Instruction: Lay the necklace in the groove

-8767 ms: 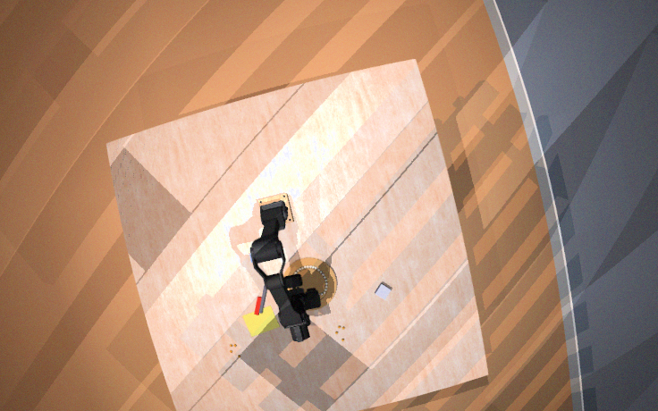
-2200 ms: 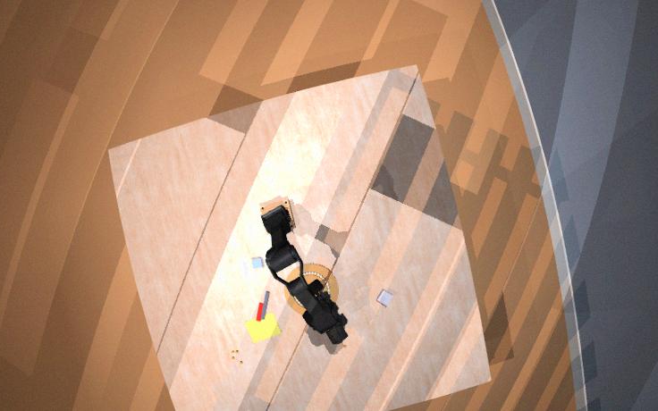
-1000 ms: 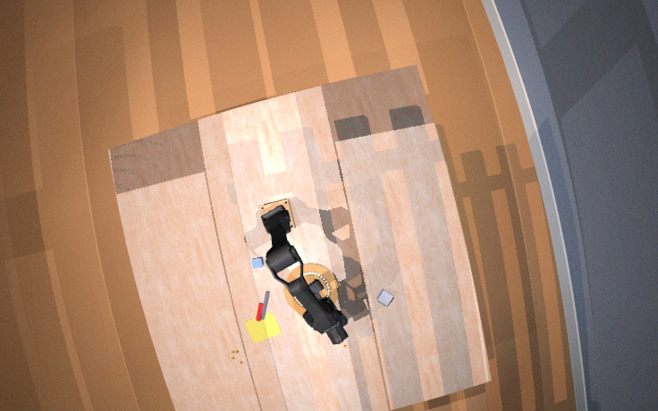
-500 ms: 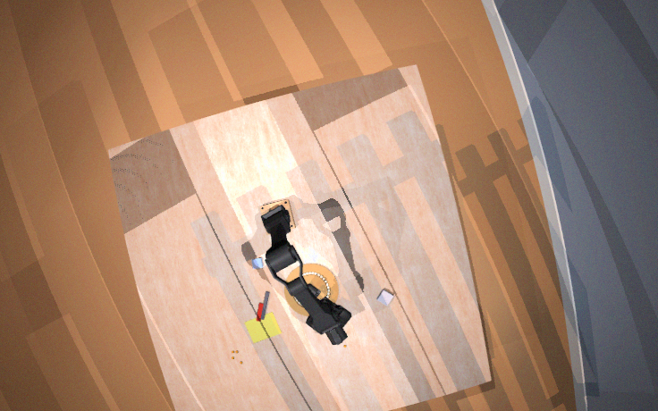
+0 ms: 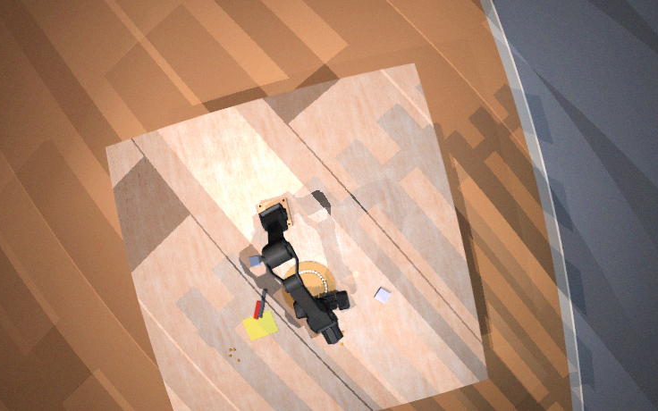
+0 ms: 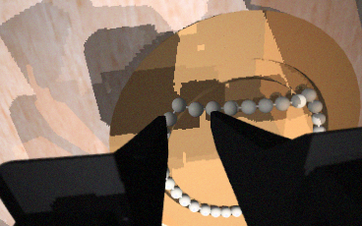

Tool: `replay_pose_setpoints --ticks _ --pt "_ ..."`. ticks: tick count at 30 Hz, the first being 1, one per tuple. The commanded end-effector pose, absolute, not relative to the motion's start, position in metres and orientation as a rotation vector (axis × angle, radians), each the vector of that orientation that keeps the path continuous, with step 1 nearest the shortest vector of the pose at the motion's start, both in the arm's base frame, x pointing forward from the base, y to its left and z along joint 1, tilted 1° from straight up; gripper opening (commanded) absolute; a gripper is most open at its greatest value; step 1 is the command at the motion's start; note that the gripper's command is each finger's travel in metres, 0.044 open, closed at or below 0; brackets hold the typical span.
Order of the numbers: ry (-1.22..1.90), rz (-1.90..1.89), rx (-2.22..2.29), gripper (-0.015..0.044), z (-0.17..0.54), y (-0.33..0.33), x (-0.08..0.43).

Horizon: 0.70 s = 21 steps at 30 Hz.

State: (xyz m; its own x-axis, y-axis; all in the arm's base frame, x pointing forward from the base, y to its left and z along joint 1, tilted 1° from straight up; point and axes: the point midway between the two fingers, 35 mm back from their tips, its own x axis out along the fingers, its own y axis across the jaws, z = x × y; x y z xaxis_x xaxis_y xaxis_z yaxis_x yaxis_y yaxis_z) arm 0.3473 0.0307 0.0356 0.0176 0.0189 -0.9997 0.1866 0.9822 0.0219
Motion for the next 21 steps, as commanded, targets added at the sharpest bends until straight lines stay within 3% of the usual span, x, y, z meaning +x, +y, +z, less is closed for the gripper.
replay_pose_setpoints --ticks 1,12,21 --pt "1.491 0.515 -0.491 0.0120 0.0467 0.0265 0.3454" --pt "1.317 0.978 -0.964 0.0120 0.0532 0.0238 0.3443" --pt "1.313 0.986 -0.973 0.0120 0.0533 0.0237 0.3443"
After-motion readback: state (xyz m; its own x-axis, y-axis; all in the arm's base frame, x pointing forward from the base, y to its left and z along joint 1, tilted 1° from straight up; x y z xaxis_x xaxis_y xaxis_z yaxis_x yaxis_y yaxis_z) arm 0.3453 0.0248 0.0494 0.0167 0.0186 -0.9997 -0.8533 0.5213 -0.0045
